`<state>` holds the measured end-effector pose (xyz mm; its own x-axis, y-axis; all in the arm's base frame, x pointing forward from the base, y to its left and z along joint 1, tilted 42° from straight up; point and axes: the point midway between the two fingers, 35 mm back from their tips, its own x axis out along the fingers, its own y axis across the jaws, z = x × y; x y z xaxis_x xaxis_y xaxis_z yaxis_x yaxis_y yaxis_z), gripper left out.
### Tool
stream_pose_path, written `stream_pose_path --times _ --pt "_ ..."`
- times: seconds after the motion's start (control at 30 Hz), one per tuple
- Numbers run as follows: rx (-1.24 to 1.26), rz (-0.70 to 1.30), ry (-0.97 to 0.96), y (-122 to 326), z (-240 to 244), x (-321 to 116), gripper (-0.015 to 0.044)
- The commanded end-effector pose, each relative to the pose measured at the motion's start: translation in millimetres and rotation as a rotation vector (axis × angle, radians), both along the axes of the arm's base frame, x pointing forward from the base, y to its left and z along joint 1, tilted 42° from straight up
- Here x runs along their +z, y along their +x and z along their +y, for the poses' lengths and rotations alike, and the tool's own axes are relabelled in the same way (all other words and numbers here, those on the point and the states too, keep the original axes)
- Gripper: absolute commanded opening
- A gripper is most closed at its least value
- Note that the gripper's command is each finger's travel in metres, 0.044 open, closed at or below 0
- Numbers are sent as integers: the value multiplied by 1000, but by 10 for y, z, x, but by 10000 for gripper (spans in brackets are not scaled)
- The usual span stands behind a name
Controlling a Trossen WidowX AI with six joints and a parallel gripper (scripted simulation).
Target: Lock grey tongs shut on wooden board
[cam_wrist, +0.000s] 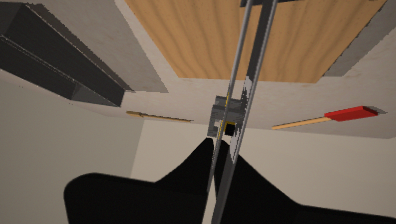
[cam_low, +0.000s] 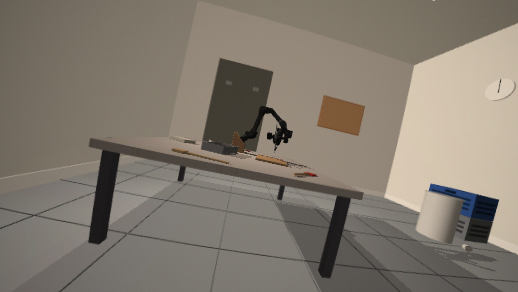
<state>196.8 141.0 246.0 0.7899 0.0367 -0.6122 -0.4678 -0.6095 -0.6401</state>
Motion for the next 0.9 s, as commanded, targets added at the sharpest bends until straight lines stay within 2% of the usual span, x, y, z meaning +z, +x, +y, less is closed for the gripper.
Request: stream_pose_path --times 0.0,0.37,0.87 --pt "21 49 -17 20 -7 -52 -150" --pt "136 271 -28 66 -15 -258 -150" --pt "321 497 82 104 -8 -371 -150"
